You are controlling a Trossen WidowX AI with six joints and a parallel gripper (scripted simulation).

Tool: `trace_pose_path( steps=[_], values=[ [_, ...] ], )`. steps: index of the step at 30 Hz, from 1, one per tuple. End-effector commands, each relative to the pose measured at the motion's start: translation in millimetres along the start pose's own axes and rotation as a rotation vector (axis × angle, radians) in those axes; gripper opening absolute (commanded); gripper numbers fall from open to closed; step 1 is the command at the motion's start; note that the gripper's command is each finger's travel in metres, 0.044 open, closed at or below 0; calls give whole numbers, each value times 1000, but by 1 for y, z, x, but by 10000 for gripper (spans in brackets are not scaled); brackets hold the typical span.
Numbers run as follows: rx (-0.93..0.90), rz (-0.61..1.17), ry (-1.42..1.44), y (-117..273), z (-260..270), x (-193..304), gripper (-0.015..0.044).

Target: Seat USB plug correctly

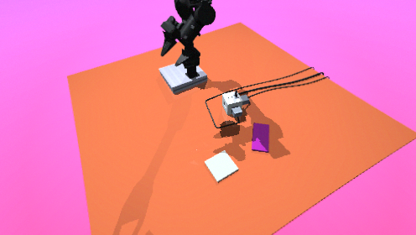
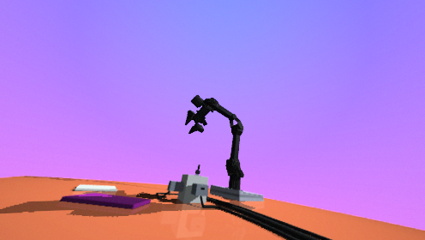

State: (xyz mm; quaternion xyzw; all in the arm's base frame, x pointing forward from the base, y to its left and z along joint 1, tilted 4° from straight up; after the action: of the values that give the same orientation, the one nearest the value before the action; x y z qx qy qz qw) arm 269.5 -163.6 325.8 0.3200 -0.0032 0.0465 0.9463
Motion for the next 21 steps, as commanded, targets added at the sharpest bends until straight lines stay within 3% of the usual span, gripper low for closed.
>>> trace_pose_path(
  steps=[1, 12, 21],
  values=[
    [5, 3, 19, 0, -1, 1, 426],
    [188, 286, 1208, 9, -92, 48, 440],
    [161, 641, 2122, 23, -158, 66, 440]
  ],
)
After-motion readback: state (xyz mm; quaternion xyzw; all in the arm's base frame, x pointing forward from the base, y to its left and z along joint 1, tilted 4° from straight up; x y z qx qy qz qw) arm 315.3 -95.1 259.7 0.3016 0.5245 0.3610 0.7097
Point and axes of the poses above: the point midway between the two fingers, 35 mm back from their tips, its own y axis back along the fingers, its own z axis across the jaws, x = y × z, the point moved 2 cm from there along y, back along the fingers, and after that the axes turned 11 degrees about -y, right-handed, at the moved point
